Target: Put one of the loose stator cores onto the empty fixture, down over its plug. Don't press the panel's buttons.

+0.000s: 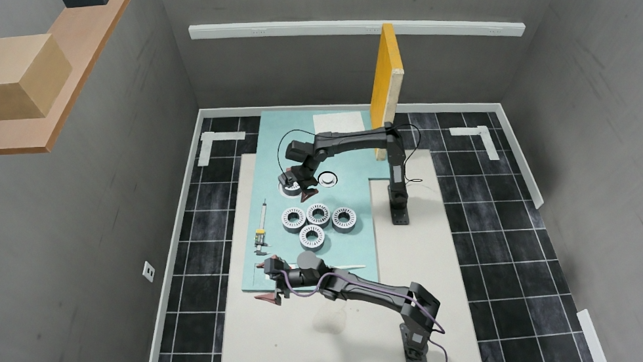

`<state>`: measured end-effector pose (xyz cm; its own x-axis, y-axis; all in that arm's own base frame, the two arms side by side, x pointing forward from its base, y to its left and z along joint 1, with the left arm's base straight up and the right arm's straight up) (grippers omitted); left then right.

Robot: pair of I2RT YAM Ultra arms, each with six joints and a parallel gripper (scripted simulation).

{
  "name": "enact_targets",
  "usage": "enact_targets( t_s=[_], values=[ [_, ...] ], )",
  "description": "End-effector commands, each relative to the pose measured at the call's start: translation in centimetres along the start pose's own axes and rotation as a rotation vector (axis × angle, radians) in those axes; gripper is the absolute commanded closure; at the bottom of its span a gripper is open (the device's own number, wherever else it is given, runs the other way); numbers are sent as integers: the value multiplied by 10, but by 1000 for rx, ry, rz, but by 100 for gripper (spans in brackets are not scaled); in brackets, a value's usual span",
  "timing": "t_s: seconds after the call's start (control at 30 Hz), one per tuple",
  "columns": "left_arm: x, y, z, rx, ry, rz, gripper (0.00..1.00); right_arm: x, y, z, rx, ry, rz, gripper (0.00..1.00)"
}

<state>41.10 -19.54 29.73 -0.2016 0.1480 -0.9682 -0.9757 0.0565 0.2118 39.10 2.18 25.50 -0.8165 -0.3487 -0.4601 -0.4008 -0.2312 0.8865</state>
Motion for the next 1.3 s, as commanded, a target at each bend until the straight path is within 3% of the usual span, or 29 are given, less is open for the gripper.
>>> enact_targets(
  t_s=[0.0, 0.77, 0.8, 1.2, 1.23, 1.27],
  values=[
    [-9, 3, 2, -2, 13, -25, 0, -2, 4, 0, 5, 6, -14, 0],
    [-12, 5, 3, -4, 15, -28, 0, -6, 11, 1, 8, 12, -40, 0],
    [-12, 5, 3, -4, 15, -28, 0, -6, 11, 1, 8, 12, -40, 63],
    [-12, 5, 3, -4, 15, -28, 0, -6, 11, 1, 8, 12, -40, 63],
    [-39, 12, 18, -15, 48, -104, 0, 7, -2, 10, -10, -26, 36, 63],
    [-17, 10, 17, -6, 19, -47, 0, 6, 5, 12, -1, -61, 24, 63]
  ],
)
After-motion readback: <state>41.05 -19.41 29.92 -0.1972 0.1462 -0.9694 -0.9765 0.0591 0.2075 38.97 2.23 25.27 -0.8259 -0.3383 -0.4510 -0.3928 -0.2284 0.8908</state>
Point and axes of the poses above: on each arm, the point where the finger pads meet when closed, its own y axis back along the fingers, its own z axis across the jaws, x = y × z, the point moved 9 cm from there along y, back along the fingers, and after that the axes turned 8 degrees about -y, right-handed, at the moved point
